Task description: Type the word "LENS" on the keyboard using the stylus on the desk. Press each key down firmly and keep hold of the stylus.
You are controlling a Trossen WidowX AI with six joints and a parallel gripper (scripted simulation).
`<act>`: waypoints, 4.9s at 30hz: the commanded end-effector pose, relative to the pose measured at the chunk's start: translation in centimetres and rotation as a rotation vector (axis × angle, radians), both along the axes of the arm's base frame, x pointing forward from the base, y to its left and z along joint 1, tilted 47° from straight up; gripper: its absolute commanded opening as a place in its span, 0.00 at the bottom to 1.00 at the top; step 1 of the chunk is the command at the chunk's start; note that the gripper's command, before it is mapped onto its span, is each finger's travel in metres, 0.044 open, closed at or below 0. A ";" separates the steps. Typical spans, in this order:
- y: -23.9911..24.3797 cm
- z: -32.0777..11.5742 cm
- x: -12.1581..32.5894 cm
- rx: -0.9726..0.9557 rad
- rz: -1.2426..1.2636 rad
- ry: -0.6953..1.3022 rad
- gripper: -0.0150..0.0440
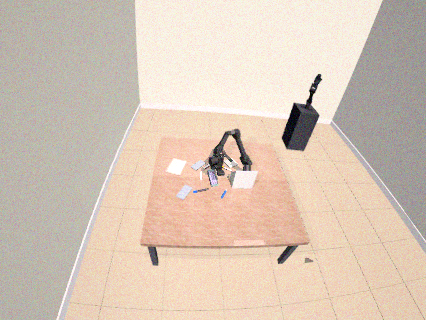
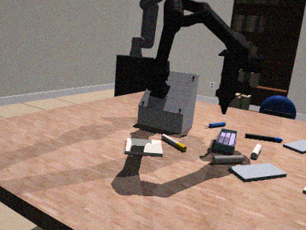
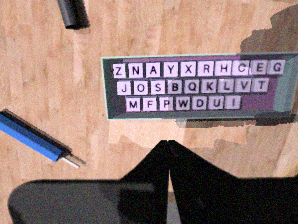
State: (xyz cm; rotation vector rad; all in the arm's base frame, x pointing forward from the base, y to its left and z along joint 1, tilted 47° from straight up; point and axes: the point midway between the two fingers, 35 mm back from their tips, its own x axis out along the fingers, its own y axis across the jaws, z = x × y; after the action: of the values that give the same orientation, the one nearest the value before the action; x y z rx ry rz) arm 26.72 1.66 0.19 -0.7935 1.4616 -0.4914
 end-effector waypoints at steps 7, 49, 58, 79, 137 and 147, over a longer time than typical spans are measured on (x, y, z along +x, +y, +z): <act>2.0 -2.2 0.0 -0.048 0.068 0.172 0.51; 7.5 -14.9 -5.2 -0.378 0.287 0.938 0.51; 7.1 -15.2 -5.2 -0.378 0.287 0.938 0.51; 6.2 -16.1 -5.1 -0.379 0.286 0.938 0.51; 4.1 -18.0 -4.9 -0.376 0.279 0.932 0.27; 4.4 -17.7 -4.9 -0.376 0.279 0.932 0.25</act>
State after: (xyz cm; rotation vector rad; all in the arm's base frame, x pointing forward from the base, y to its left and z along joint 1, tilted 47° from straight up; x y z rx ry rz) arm 21.79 5.76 -17.84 -1.6435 2.0792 -0.1671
